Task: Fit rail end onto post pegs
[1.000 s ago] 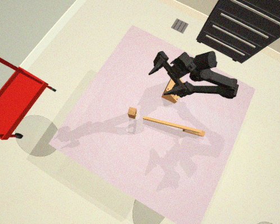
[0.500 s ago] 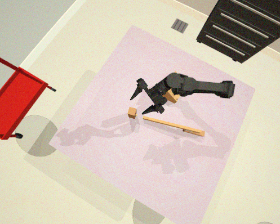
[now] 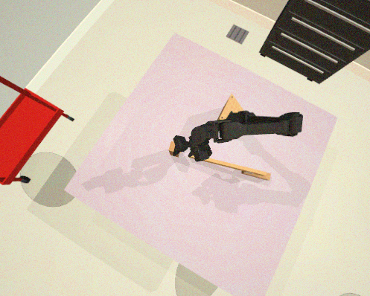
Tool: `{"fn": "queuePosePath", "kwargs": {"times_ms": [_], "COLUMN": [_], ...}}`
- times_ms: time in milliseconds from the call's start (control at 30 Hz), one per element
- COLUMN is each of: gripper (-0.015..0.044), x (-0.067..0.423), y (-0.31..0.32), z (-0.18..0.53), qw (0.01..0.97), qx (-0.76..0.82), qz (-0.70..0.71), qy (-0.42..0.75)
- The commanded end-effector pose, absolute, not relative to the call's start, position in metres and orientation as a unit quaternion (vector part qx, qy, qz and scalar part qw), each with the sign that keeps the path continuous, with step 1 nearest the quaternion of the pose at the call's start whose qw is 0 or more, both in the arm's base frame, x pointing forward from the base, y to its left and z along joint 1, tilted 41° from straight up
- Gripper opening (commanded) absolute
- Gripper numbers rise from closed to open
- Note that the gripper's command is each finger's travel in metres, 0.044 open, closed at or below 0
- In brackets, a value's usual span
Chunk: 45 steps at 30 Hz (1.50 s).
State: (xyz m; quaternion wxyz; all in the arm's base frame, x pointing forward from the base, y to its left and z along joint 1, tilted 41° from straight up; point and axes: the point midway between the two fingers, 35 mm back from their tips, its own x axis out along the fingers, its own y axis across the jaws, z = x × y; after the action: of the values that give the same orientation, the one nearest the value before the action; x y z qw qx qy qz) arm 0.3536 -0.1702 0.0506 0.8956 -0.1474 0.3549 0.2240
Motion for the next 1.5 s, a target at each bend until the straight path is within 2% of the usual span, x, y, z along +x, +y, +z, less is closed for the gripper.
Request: {"fn": "queuePosePath", "kwargs": {"times_ms": [0,467,1467], "gripper": [0.0440,0.0440,0.0440], "x": [0.340,0.281,0.283], "y": [-0.105,-0.003,0.014], "z": [0.010,-0.024,-0.044], "qw": [0.797,0.562,0.558], "qx": [-0.266,-0.381,-0.382], "qz": [0.411,0.707,0.711], "qy": [0.352,0.194,0.191]}}
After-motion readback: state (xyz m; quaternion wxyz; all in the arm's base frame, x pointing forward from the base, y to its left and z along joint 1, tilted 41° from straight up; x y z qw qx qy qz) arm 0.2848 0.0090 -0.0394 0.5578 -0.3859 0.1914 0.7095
